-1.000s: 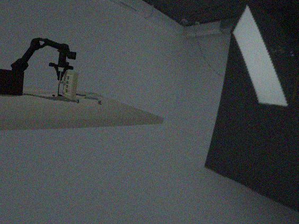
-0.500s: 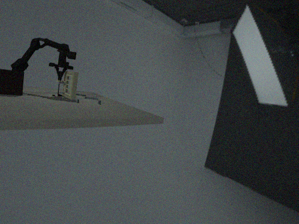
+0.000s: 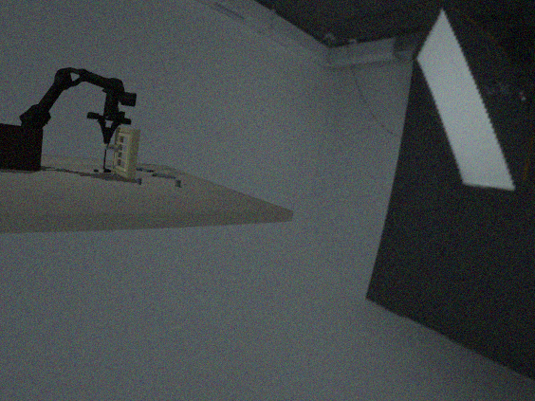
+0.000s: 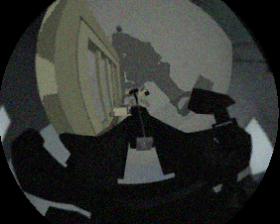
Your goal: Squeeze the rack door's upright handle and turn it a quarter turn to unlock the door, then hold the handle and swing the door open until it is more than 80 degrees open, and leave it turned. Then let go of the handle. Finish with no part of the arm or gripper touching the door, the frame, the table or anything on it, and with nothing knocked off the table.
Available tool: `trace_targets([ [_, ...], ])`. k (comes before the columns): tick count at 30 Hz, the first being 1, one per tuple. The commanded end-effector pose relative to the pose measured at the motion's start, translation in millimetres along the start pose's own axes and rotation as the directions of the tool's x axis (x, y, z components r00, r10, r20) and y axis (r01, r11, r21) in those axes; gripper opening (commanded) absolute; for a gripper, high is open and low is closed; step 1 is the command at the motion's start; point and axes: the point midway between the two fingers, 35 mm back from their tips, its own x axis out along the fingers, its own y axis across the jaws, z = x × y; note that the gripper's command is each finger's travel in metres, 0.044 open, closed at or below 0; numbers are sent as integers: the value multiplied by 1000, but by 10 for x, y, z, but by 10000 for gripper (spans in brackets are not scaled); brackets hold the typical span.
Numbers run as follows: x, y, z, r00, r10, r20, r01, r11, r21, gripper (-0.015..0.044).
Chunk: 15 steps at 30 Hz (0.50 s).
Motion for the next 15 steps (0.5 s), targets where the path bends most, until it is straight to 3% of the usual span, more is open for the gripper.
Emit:
trace_targets([
  [1,-2,-53,35,1000,-1,2,1,997,-75,28],
  [15,-2,-177,117,1000,-2,2,2,945,-328,28],
])
